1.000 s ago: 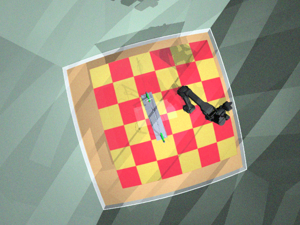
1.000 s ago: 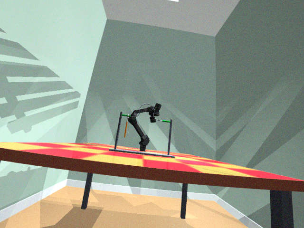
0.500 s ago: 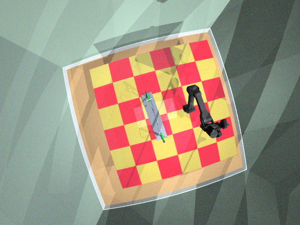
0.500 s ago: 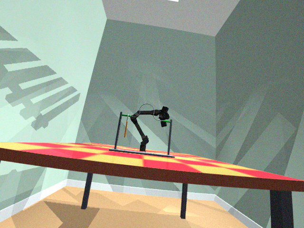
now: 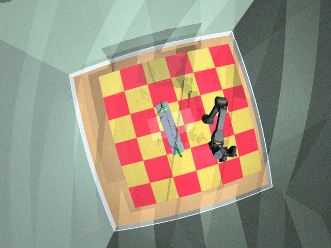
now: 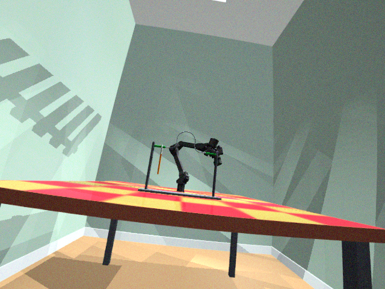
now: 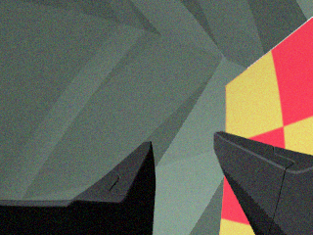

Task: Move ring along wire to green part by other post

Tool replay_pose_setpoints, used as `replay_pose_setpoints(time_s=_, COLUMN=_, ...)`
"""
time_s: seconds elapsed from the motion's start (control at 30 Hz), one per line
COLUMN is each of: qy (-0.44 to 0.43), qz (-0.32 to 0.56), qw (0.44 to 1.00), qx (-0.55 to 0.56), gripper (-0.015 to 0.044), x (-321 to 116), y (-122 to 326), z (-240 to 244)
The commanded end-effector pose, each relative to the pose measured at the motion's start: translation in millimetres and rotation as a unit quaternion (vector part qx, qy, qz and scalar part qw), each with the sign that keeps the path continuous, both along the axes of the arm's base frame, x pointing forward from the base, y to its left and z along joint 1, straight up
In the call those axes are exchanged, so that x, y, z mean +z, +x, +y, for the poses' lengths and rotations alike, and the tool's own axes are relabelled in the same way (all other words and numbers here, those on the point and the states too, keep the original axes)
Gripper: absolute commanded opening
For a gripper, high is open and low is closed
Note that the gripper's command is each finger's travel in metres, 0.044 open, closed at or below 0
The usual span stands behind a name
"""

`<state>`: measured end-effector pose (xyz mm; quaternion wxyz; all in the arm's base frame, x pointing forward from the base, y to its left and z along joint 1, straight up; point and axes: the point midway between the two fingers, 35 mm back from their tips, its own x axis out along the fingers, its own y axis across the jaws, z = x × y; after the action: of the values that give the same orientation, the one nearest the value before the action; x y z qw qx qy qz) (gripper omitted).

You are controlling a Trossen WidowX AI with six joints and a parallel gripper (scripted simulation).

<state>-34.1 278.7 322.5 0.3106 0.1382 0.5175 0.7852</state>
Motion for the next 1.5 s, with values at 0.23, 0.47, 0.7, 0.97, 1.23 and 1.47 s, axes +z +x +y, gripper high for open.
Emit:
replay_pose_setpoints(time_s=0.23, qy=0.018, qz=-0.033, qw=0.984, qx=-0.175, gripper=0.016, x=-45.3, y=111.9, z=14.4)
replay_pose_setpoints(time_s=0.47, qy=0.024, qz=-0.056, qw=0.957, qx=-0.282, gripper=0.016, x=-73.3, y=180.9, z=-2.4)
replay_pose_setpoints(time_s=0.7, qy=0.026, qz=-0.082, qw=0.921, qx=-0.38, gripper=0.016, x=-100.3, y=239.7, z=-35.1)
replay_pose_setpoints(time_s=0.97, qy=0.051, qz=-0.148, qw=0.875, qx=-0.458, gripper=0.016, x=-121.4, y=286.5, z=-82.9)
replay_pose_setpoints(time_s=1.23, qy=0.05, qz=-0.227, qw=0.802, qx=-0.55, gripper=0.016, x=-147.5, y=323.4, z=-148.3)
replay_pose_setpoints(time_s=1.47, qy=0.036, qz=-0.291, qw=0.733, qx=-0.614, gripper=0.016, x=-167.8, y=338.9, z=-207.6)
